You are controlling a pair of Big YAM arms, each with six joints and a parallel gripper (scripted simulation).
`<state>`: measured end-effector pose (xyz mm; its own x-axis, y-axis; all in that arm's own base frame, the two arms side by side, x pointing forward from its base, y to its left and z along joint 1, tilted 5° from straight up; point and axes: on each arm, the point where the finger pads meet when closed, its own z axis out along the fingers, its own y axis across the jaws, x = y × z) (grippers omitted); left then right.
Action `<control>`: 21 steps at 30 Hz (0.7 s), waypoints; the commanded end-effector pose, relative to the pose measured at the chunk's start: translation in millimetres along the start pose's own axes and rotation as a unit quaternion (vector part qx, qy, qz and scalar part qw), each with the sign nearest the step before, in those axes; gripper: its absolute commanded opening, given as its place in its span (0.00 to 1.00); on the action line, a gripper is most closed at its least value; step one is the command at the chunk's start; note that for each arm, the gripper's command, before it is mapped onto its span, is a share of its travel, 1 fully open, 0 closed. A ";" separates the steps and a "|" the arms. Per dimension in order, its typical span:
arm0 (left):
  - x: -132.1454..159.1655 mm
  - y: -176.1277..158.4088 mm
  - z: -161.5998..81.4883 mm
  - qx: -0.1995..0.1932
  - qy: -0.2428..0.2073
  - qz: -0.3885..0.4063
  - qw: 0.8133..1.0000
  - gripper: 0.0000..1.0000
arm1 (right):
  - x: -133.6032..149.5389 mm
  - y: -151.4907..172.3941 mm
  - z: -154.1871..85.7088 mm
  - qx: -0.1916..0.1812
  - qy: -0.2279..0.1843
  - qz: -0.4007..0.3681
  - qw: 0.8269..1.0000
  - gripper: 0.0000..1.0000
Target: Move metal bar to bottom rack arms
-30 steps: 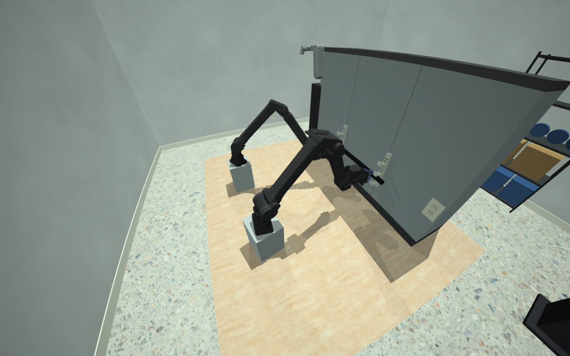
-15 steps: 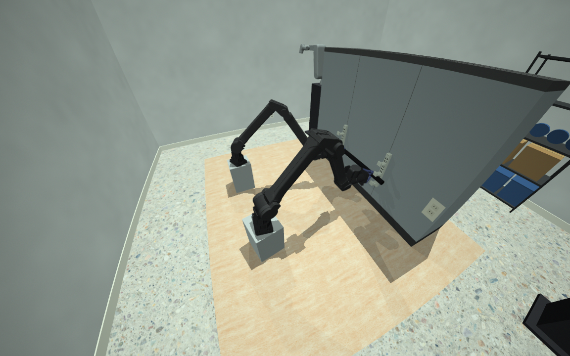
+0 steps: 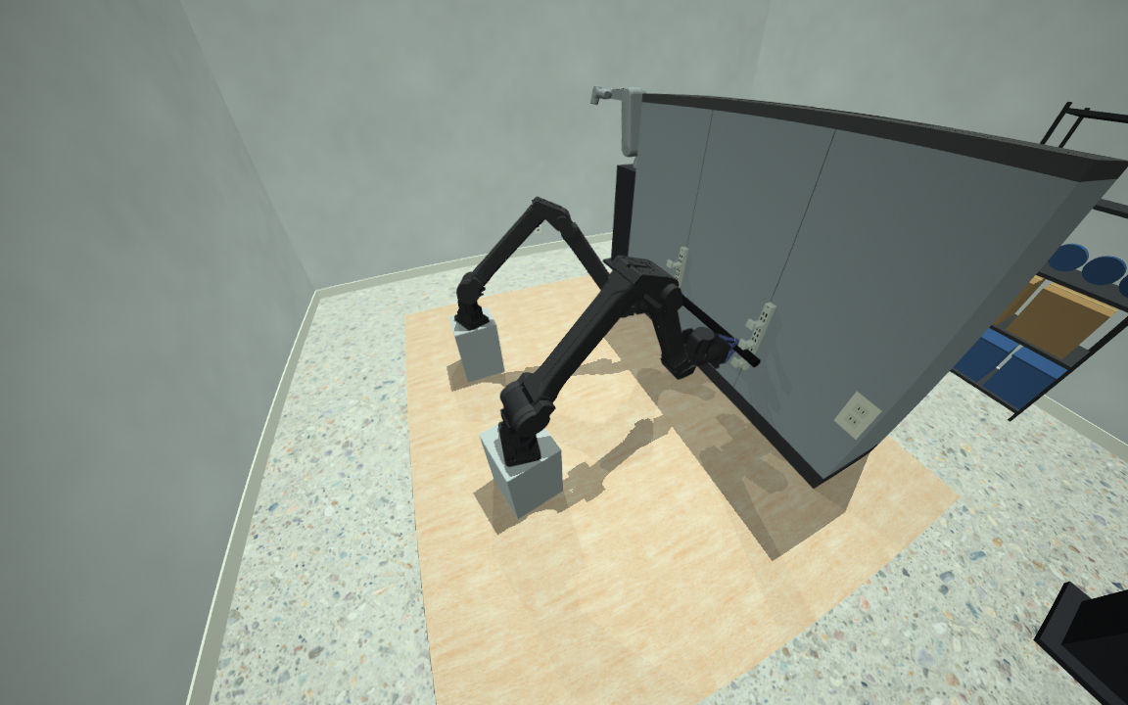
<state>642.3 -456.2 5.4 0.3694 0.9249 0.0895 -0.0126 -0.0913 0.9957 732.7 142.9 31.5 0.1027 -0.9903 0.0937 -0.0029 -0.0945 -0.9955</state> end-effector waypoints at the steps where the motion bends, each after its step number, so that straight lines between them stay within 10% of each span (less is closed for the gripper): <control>1: 7.5 44.0 8.7 -0.038 0.011 -0.011 0.999 0.00 | 13.0 -22.9 16.8 0.038 0.013 0.006 0.999 0.00; 21: 7.5 24.9 8.9 -0.038 0.011 -0.011 0.999 0.00 | 12.9 -7.7 15.5 0.038 0.013 0.006 0.999 0.00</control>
<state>641.7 -455.1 2.4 0.3675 0.9242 0.1038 -0.0243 -0.1020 0.9945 733.2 142.8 23.5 0.1013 -0.9917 0.0791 0.0085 -0.0786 -0.9969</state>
